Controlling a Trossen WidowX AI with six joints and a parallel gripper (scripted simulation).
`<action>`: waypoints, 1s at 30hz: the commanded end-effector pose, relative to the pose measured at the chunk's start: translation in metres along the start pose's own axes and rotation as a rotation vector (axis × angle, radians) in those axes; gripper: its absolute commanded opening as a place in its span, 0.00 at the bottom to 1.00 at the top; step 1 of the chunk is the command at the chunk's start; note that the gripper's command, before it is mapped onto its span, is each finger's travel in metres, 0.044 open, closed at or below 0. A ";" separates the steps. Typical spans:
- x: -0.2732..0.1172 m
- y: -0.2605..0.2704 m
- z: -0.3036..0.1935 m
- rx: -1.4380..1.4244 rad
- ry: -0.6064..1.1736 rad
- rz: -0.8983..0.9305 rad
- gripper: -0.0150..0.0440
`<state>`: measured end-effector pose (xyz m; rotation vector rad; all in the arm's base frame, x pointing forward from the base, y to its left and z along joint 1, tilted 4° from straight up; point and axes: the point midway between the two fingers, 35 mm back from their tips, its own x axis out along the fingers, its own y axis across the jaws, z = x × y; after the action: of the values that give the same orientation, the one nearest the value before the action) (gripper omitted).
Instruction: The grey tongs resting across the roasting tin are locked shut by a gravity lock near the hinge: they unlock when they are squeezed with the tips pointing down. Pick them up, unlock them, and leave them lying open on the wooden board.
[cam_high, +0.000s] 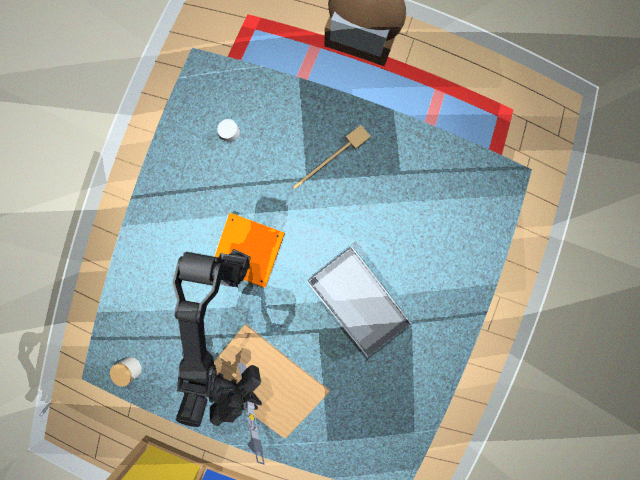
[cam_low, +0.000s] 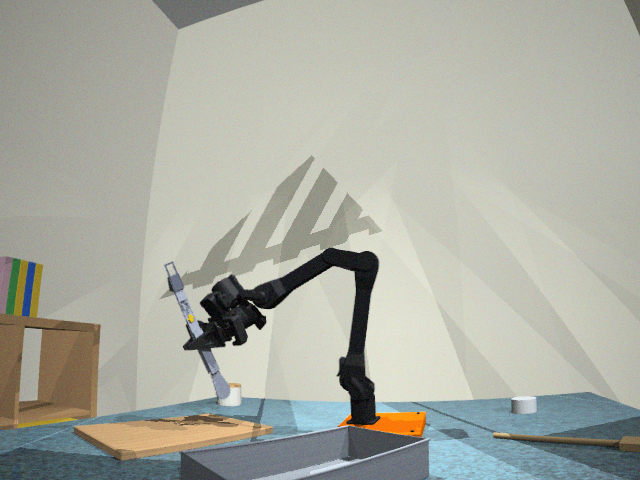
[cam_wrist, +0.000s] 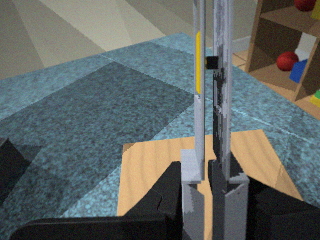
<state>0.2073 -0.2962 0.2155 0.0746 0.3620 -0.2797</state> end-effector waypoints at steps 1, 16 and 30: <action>-0.009 0.007 0.001 -0.033 -0.070 0.014 0.00; -0.014 0.011 0.000 -0.051 -0.104 0.022 0.00; -0.014 0.011 0.000 -0.051 -0.104 0.022 0.00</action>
<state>0.1975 -0.2825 0.2192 0.0150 0.2706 -0.2551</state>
